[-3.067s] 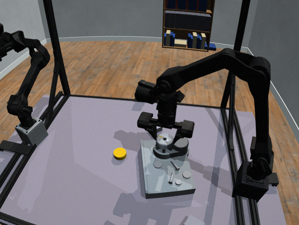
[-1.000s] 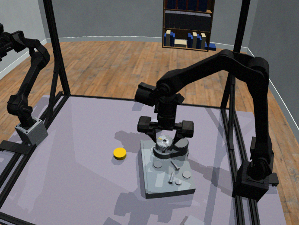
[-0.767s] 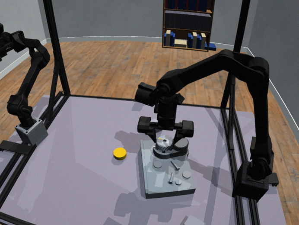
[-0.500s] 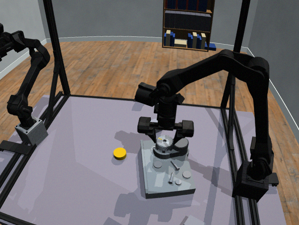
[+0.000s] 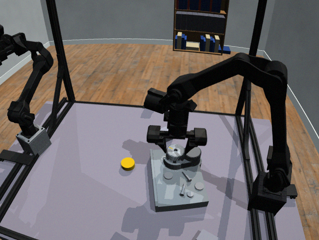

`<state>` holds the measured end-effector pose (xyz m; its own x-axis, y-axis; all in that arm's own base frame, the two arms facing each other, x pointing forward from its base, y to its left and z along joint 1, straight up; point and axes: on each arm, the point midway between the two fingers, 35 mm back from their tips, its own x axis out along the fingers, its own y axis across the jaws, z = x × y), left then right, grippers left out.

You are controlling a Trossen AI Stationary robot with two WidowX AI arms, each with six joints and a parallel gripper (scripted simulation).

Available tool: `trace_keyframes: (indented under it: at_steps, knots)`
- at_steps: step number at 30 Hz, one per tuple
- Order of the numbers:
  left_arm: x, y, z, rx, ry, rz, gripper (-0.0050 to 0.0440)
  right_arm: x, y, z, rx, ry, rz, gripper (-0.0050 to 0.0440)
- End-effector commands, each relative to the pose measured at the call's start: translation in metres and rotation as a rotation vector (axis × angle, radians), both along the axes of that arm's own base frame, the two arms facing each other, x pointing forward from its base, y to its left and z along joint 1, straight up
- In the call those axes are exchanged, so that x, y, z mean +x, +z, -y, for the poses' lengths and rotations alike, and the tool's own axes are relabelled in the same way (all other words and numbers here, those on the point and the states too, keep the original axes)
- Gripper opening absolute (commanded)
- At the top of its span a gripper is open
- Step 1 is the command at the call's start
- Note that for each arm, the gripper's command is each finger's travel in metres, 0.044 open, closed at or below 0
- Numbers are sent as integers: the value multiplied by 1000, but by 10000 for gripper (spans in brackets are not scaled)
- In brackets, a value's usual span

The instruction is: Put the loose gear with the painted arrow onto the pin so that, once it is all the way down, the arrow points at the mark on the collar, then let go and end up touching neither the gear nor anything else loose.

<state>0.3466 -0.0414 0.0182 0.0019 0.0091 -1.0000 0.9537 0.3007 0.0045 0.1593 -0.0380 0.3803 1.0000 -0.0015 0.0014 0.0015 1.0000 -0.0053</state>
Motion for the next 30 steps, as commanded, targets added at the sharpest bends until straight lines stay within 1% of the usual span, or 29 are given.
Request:
trace_keyframes:
  at_steps: [1,17,29,30]
  knots:
    - [1,-12,2,-9,45,-2,0,0,0,0,6,1,0,400]
    - [1,-16,2,-9,81,-1,0,0,0,0,6,1,0,400]
    - [1,-16,2,-9,81,-1,288,0,0,0,6,1,0,400]
    - [1,-16,2,-9,81,-1,288,0,0,0,6,1,0,400]
